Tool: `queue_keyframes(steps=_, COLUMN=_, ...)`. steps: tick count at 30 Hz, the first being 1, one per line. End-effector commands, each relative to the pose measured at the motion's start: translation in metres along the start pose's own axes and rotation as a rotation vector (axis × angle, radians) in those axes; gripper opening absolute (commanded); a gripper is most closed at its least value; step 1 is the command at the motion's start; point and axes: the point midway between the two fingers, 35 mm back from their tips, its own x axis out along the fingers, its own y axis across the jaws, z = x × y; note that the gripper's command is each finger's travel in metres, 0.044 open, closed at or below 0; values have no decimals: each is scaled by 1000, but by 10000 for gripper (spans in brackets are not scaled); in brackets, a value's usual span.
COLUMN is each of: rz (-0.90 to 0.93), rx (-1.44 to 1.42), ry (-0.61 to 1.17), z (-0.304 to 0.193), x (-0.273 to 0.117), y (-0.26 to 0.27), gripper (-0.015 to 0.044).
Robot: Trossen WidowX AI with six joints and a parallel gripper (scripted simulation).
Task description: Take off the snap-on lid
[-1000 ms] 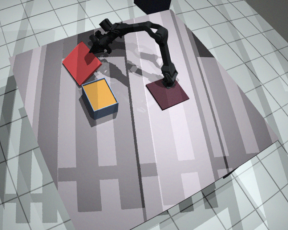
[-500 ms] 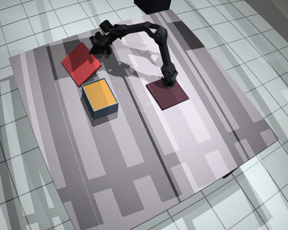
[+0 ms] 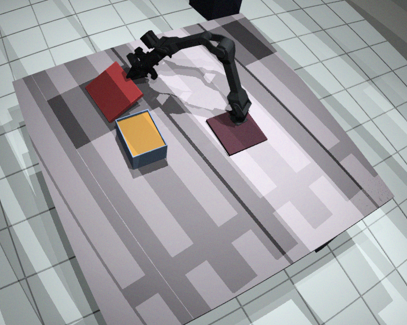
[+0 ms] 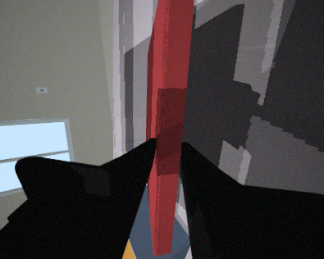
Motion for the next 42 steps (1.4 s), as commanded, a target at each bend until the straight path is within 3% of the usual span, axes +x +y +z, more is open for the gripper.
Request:
queue_keyframes(steps=1, rz=-39, rx=28, ry=22, z=-8, x=14, y=-19, gripper=0)
queue_keyframes(steps=17, rz=-39, rx=28, ry=22, z=-8, x=15, y=-21, gripper=0)
queue_keyframes(steps=27, rz=-38, rx=28, ry=22, z=-2, x=7, y=-9, gripper=263)
queue_keyframes(steps=29, rz=-38, rx=28, ry=22, z=-2, x=7, y=-9, gripper=275)
queue_keyframes(steps=35, rz=-39, rx=28, ry=22, z=-4, x=0, y=-20, gripper=433)
queue_keyframes(steps=42, rz=-40, rx=28, ry=22, z=-4, x=-11, y=-29, gripper=440)
